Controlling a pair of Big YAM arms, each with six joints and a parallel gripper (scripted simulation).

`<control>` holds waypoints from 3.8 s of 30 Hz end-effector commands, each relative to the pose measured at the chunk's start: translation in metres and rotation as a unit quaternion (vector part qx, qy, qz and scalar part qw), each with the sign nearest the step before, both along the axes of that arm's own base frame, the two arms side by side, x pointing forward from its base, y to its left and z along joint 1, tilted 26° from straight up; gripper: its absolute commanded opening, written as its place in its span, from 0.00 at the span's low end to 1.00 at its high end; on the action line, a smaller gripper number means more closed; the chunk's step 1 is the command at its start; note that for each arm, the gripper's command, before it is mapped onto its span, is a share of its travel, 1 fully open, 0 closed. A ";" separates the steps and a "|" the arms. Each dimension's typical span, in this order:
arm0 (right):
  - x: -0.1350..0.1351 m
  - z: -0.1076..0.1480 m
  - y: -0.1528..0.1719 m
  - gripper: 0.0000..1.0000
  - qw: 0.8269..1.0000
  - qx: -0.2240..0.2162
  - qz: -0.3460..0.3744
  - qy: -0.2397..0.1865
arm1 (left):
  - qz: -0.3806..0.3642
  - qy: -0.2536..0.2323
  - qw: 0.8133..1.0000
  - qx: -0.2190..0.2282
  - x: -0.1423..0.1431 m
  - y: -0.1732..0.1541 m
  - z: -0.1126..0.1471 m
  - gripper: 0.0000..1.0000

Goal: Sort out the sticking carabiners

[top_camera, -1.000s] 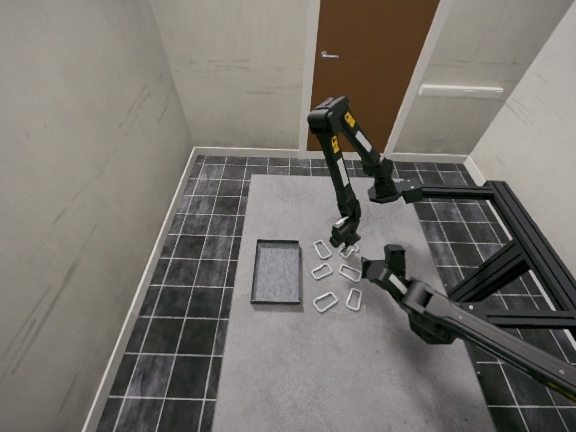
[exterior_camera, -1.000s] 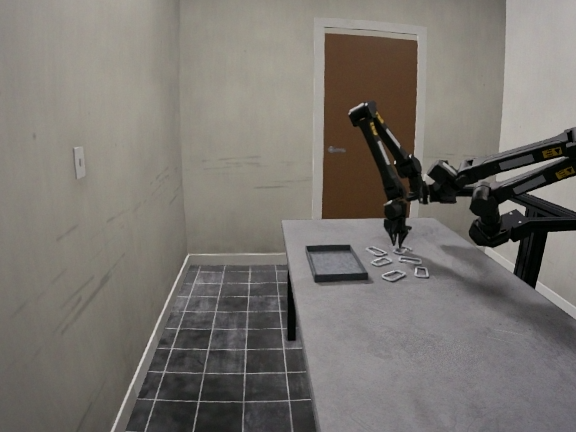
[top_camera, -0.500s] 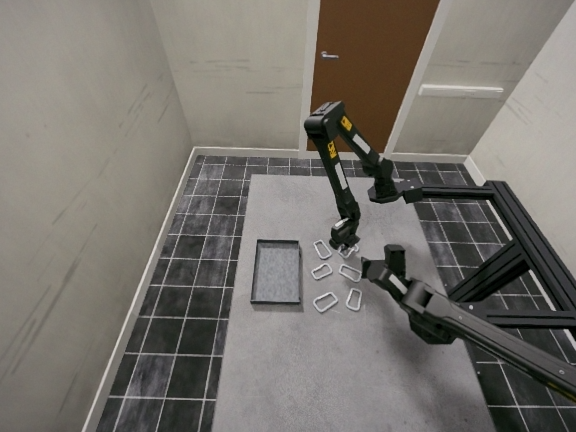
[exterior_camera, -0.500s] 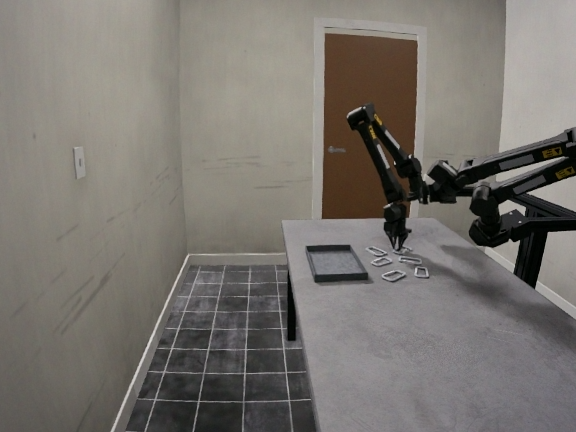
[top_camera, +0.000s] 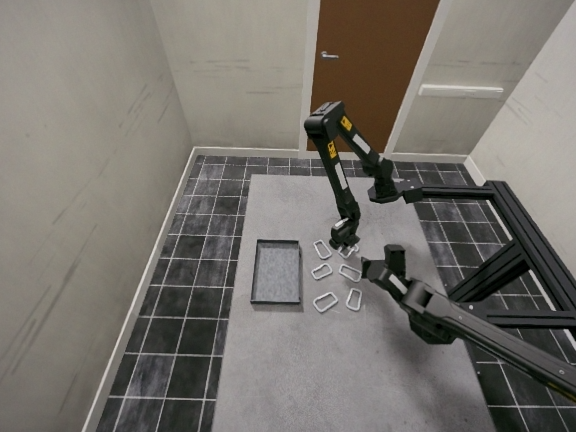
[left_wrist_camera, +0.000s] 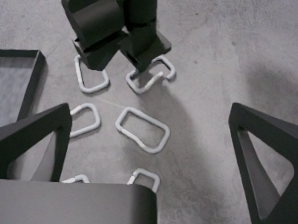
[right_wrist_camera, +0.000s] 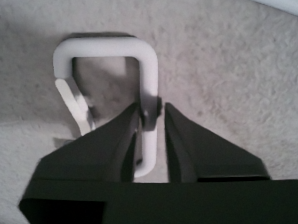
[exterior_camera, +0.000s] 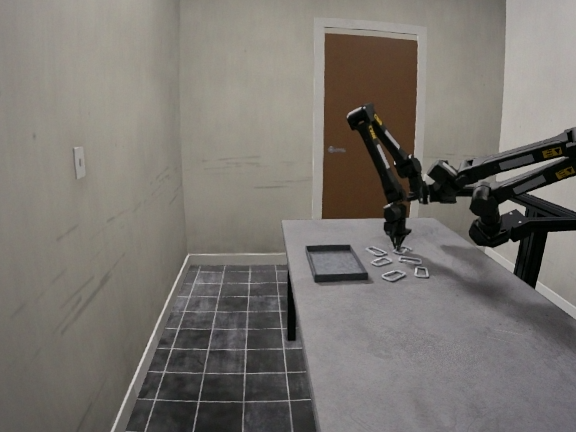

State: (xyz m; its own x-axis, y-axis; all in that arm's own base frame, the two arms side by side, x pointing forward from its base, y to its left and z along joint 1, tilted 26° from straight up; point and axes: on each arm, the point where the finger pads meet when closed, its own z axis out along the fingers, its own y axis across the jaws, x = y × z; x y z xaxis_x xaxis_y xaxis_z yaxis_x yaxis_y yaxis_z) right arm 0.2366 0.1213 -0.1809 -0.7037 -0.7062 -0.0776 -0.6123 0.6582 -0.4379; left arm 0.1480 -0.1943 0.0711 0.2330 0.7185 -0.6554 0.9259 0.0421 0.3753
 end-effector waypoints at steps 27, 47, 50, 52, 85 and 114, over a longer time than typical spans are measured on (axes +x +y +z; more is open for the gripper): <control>-0.013 0.032 0.012 0.01 1.000 0.004 0.005 -0.004 | -0.005 -0.006 1.000 0.001 0.001 -0.001 0.003 1.00; 0.094 0.067 0.086 0.01 0.999 0.025 0.010 -0.023 | 0.229 -0.070 0.958 -0.158 0.110 -0.062 0.112 1.00; 0.142 0.090 0.109 0.01 0.999 0.032 0.013 -0.033 | 0.279 -0.089 0.937 -0.191 0.129 -0.067 0.131 1.00; 0.169 0.098 0.115 0.01 0.999 0.026 0.014 -0.028 | 0.315 -0.098 0.922 -0.200 0.142 -0.069 0.134 1.00; 0.300 0.173 0.112 0.01 1.000 0.006 0.011 -0.008 | 0.398 -0.119 0.895 -0.162 0.169 -0.070 0.093 1.00; 0.327 0.124 0.090 0.01 1.000 0.007 0.007 -0.013 | 0.398 -0.119 0.895 -0.162 0.169 -0.070 0.093 1.00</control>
